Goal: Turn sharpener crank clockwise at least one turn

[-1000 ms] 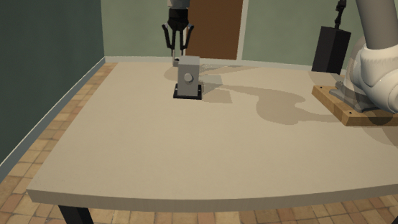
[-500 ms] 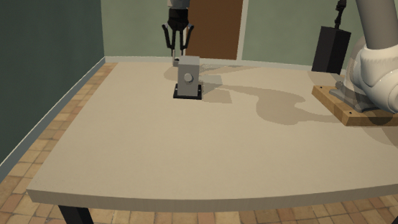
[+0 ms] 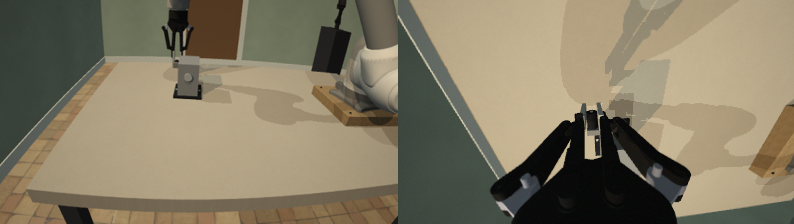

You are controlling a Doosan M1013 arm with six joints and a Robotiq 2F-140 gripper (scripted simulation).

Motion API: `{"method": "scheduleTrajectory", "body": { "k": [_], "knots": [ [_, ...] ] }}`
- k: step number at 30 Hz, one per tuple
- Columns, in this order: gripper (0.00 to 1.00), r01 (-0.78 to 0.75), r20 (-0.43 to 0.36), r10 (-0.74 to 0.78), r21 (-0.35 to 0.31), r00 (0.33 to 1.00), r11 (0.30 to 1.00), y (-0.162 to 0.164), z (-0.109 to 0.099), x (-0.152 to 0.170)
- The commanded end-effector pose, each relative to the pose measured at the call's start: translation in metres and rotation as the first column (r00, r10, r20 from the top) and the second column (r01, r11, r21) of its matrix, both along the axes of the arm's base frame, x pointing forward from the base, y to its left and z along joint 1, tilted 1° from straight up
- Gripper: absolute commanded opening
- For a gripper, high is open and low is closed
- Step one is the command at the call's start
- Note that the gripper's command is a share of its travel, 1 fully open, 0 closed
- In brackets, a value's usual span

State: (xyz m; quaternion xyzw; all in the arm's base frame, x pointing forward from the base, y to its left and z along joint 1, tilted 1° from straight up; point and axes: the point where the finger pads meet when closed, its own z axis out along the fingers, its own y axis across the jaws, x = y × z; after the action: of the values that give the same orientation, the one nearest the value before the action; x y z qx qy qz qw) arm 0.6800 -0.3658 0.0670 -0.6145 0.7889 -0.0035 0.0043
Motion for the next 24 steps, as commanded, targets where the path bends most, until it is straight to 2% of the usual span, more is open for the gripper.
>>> {"method": "scheduleTrajectory", "body": {
  "k": [1,12,24],
  "knots": [
    [0.00,0.006,0.006,-0.006,0.004,1.000,1.000,0.003,-0.009,0.003],
    [0.00,0.006,0.006,-0.006,0.004,1.000,1.000,0.006,-0.034,-0.006],
    [0.00,0.006,0.006,-0.006,0.004,1.000,1.000,0.010,-0.050,-0.021]
  ]
}}
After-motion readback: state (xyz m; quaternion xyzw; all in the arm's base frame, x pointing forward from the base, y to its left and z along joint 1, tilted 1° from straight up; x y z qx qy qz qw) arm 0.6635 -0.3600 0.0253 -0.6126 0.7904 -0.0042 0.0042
